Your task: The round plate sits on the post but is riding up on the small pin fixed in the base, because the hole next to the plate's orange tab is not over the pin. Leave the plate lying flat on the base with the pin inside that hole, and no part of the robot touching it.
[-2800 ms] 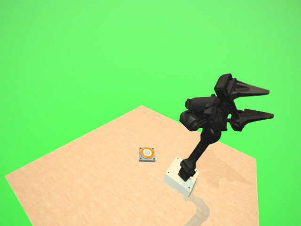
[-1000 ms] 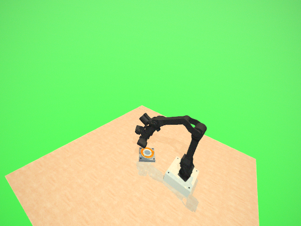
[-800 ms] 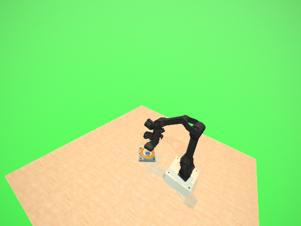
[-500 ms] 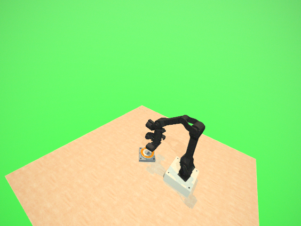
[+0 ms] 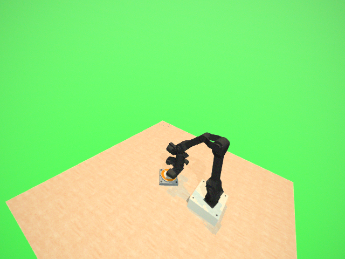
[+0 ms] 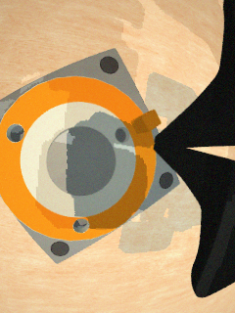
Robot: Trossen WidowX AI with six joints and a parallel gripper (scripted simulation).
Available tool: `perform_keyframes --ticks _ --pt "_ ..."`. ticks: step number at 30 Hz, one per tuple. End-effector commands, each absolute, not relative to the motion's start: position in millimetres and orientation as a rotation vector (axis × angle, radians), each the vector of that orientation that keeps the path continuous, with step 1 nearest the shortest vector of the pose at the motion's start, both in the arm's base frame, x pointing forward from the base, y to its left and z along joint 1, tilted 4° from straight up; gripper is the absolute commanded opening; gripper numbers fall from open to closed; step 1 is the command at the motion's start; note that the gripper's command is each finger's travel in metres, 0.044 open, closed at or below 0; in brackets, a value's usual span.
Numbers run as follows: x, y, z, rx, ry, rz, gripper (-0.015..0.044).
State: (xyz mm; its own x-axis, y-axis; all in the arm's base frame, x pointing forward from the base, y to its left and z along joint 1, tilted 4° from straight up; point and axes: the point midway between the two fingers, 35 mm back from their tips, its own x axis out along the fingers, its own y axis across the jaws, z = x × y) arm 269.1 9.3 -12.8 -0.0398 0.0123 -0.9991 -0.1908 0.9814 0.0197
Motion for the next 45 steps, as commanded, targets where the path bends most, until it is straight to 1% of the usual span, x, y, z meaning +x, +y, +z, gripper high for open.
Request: perform_keyframes --ticks 1,45 --pt "271 5 -14 -0.143 1.606 0.161 0.0000" --pt "310 -16 -16 -0.145 1.603 0.159 0.0000"
